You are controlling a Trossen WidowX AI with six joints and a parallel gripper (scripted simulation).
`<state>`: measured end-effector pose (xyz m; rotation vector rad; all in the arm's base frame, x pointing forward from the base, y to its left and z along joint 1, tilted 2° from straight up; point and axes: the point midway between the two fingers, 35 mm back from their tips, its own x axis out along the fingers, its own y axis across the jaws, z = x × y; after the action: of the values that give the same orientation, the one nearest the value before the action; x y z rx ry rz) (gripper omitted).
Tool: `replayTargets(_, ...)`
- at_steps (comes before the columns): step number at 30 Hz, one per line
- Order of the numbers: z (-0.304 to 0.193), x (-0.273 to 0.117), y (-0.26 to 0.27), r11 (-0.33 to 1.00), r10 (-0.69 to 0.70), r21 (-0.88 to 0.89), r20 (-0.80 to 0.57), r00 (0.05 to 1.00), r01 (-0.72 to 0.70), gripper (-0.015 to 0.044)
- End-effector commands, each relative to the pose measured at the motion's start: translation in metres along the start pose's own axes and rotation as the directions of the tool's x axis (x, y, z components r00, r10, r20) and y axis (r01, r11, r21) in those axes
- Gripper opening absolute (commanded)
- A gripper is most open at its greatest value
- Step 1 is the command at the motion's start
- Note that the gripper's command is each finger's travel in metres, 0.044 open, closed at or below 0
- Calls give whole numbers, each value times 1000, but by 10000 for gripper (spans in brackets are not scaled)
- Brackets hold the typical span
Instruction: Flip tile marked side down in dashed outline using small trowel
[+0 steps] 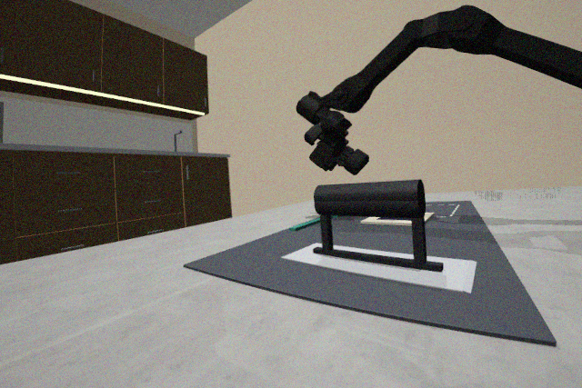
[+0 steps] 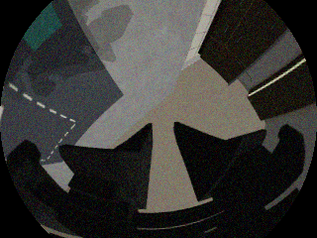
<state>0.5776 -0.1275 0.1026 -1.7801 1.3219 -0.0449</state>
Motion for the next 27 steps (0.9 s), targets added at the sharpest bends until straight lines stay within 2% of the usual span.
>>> replayTargets(1, 0, 0, 0, 1000, 0, 0, 0, 1000, 0, 100)
replayTargets(3, 0, 0, 0, 1000, 0, 0, 0, 1000, 0, 100)
replayTargets(7, 0, 0, 0, 1000, 0, 0, 0, 1000, 0, 0)
replayTargets(22, 0, 0, 0, 1000, 0, 0, 0, 1000, 0, 0)
replayTargets(26, 0, 0, 0, 1000, 0, 0, 0, 1000, 0, 100)
replayTargets(27, 0, 0, 0, 1000, 0, 0, 0, 1000, 0, 100)
